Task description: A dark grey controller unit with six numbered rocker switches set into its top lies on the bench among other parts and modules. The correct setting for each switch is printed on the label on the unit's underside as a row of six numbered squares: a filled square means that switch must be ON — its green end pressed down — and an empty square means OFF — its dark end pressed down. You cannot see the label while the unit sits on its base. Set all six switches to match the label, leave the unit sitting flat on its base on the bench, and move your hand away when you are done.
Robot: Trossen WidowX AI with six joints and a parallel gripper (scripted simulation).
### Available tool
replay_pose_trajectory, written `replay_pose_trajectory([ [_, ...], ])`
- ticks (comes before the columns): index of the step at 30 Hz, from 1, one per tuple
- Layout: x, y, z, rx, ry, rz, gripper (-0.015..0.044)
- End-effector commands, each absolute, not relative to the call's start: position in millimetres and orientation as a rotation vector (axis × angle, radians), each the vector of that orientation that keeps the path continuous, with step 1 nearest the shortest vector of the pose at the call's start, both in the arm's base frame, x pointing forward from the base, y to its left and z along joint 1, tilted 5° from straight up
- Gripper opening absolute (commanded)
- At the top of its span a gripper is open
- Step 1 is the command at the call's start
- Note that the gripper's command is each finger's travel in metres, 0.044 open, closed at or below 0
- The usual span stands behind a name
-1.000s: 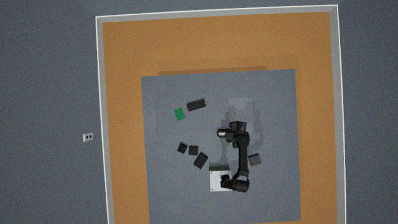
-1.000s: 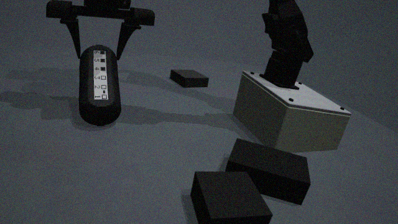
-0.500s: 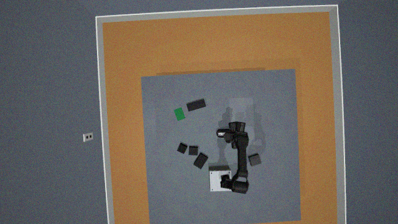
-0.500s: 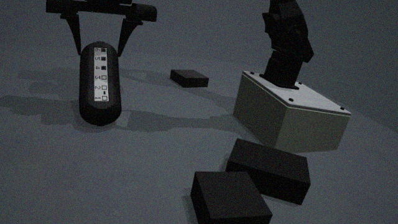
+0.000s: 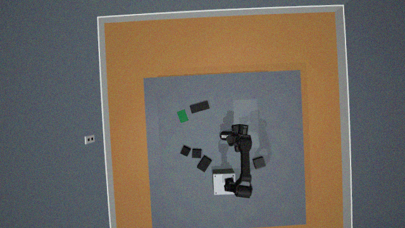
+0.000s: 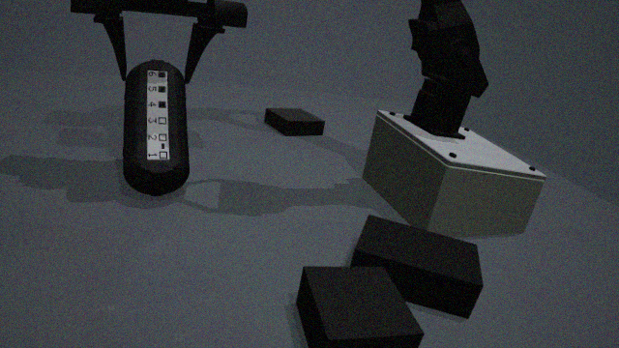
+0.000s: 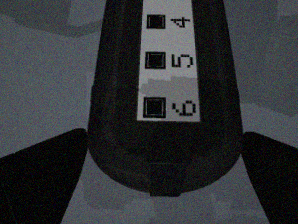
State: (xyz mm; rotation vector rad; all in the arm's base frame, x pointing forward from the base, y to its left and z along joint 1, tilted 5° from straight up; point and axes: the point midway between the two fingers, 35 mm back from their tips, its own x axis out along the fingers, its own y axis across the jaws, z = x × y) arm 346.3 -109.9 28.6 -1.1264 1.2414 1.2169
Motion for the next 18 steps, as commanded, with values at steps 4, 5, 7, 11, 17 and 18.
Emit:
replay_pose_trajectory([
  [4,348,-102,33,-1.122,1.230,1.220,0.0335],
  [5,348,-101,34,-1.122,1.230,1.220,0.0335],
  [7,348,-100,35,-1.122,1.230,1.220,0.0335],
  [11,349,-97,36,-1.122,1.230,1.220,0.0335],
  [17,349,-92,39,-1.121,1.230,1.220,0.0335],
  [18,349,-92,39,-1.121,1.230,1.220,0.0335],
])
